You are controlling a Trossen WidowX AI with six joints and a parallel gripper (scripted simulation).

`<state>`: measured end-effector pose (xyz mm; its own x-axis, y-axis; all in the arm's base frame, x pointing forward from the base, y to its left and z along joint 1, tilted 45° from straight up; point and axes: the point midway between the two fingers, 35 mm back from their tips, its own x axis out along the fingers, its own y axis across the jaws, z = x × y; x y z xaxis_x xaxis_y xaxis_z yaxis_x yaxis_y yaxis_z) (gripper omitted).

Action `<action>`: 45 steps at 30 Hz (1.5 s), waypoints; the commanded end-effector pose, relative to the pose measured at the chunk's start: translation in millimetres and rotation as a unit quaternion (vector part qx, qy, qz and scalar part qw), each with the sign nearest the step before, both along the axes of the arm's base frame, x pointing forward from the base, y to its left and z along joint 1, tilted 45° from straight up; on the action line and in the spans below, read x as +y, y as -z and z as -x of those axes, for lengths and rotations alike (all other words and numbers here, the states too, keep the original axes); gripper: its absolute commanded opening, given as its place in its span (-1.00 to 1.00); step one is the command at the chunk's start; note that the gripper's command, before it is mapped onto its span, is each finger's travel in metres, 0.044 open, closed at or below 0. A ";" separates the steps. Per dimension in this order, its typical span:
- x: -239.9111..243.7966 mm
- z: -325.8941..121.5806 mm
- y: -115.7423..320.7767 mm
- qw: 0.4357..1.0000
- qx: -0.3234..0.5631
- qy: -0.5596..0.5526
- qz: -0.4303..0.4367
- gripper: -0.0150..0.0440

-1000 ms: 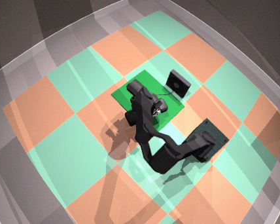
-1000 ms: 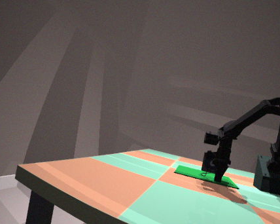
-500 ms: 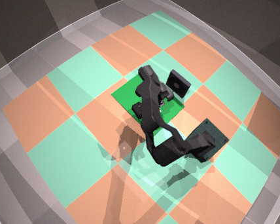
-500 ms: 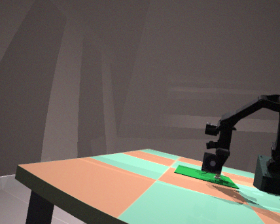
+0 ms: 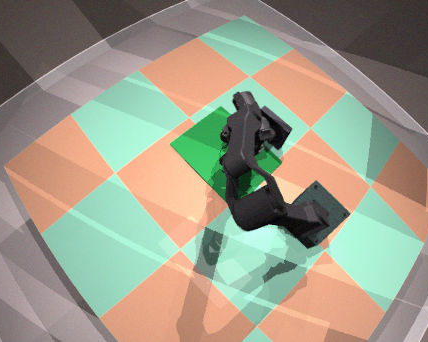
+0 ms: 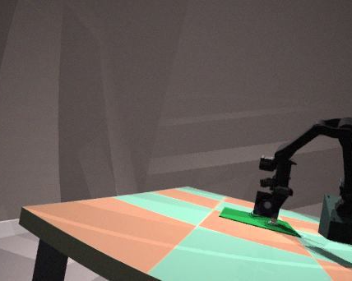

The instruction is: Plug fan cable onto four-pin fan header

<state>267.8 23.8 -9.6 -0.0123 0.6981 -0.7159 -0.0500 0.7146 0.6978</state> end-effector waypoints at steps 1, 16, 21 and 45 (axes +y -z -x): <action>-1.9 3.7 0.5 1.000 0.000 -0.002 0.001 -0.49; 0.1 5.7 2.3 1.000 0.000 -0.001 0.001 -0.49; 13.8 6.7 15.9 1.000 0.001 -0.001 0.001 -0.49; 15.0 3.9 15.3 1.000 0.003 0.001 0.001 -0.49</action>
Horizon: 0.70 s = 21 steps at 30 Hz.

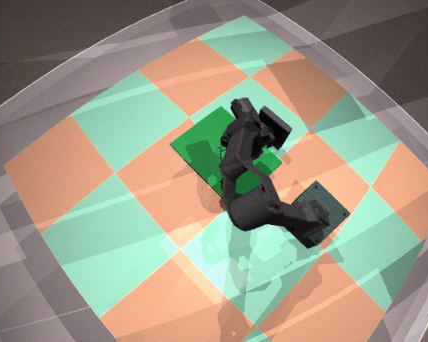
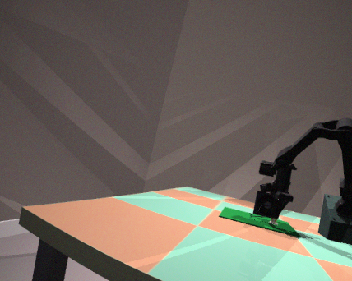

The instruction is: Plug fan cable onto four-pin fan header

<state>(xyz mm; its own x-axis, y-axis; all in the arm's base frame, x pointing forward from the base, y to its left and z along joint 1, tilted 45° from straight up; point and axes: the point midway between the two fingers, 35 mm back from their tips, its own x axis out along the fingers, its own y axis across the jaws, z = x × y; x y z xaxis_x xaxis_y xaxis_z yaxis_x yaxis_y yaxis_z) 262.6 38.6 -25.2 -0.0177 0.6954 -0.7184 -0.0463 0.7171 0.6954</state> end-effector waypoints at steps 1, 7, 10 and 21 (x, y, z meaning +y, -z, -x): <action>0.4 -1.2 -0.2 1.000 -0.001 0.002 -0.001 -0.49; 1.3 -1.0 0.9 1.000 -0.001 0.002 -0.001 -0.49; 1.8 -0.6 1.4 1.000 -0.001 0.002 -0.001 -0.49; 3.3 0.8 3.1 1.000 0.000 0.003 -0.001 -0.49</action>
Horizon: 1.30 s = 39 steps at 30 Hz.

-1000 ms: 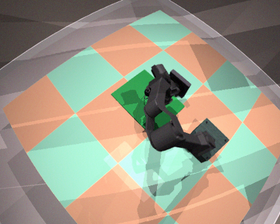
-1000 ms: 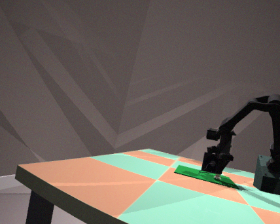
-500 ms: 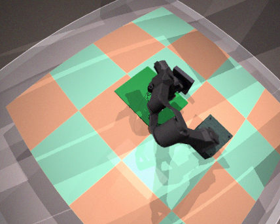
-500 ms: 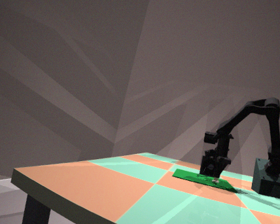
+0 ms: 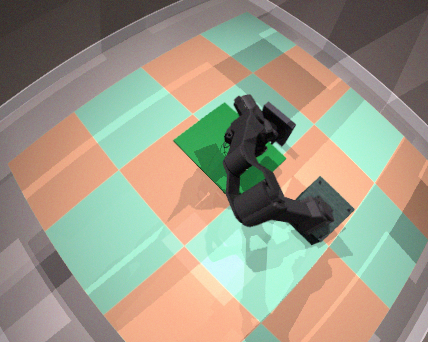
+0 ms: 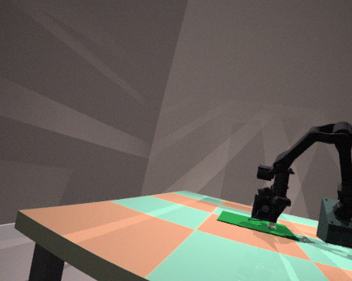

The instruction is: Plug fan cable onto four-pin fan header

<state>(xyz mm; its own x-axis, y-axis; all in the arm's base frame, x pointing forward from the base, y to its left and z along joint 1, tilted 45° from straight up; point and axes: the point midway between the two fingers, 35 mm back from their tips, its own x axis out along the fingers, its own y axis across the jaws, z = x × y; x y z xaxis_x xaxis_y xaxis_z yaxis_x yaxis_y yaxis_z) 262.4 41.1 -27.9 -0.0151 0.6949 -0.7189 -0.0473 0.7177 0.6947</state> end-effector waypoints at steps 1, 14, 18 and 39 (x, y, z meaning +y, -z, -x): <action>0.9 0.7 0.6 1.000 0.001 0.002 -0.002 -0.49; 3.1 1.1 2.7 1.000 0.002 0.002 -0.002 -0.49; 4.9 1.1 4.6 1.000 0.002 0.002 -0.002 -0.49; 12.2 0.5 11.8 1.000 0.000 0.002 -0.002 -0.31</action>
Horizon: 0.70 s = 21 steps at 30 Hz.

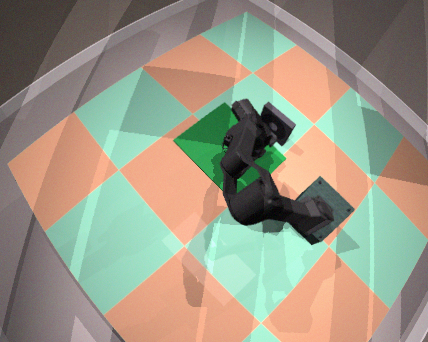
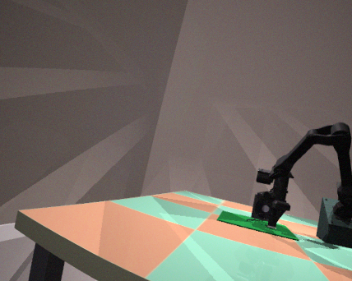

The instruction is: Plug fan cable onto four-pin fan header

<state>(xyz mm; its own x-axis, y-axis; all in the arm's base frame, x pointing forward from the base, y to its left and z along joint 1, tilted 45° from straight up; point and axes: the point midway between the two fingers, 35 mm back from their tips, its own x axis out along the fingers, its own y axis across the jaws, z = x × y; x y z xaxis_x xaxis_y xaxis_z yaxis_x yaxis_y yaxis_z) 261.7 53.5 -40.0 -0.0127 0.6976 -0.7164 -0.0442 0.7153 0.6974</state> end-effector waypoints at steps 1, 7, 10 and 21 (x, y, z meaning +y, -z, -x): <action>-0.1 -0.2 -0.3 1.000 -0.001 0.000 0.000 -0.22; -0.1 -0.2 -0.3 1.000 -0.001 0.000 0.000 0.31; -0.1 -0.2 -0.3 1.000 -0.001 0.000 0.000 0.39; -38.6 0.7 -40.3 1.000 0.002 0.001 0.001 0.39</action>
<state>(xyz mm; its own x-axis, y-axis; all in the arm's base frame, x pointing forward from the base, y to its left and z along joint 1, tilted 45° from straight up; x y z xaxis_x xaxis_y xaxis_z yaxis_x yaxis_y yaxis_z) 264.6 14.8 -2.0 -0.0005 0.6968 -0.7173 -0.0378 0.7167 0.6963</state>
